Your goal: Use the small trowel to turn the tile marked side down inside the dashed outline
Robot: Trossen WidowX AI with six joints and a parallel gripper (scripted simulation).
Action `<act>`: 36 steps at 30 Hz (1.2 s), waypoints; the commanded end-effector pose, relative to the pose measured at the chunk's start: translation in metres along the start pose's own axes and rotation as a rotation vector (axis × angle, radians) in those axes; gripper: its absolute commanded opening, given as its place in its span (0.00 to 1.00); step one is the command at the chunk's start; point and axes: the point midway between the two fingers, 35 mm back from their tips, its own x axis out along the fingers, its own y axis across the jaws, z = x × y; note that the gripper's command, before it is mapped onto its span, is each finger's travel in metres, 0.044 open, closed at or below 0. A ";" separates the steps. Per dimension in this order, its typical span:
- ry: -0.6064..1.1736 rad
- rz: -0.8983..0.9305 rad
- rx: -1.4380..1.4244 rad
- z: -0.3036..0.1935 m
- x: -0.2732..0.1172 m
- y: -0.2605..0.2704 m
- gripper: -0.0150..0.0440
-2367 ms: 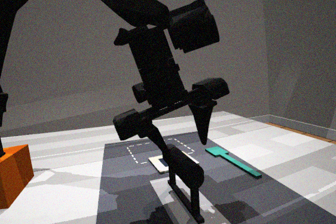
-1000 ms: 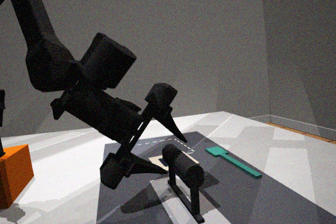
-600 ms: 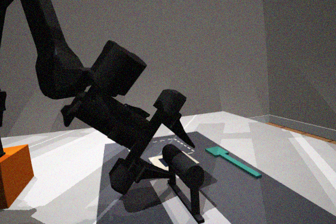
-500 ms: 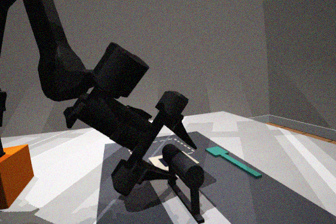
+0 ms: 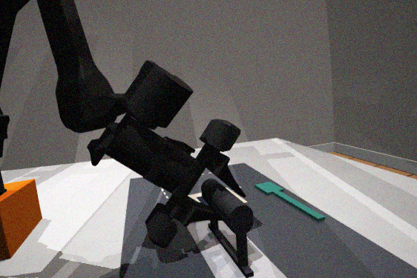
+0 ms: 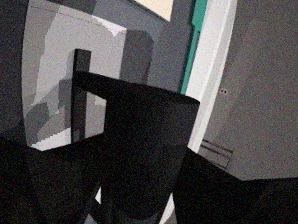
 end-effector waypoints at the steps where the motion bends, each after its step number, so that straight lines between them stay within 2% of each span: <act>1: 0.004 0.005 0.006 0.000 0.001 0.002 0.50; 19: 0.004 0.005 0.006 0.000 0.001 0.002 0.29; 20: 0.004 0.005 0.006 0.000 0.001 0.001 0.25; 36: 0.002 0.005 0.005 -0.001 -0.036 -0.044 0.25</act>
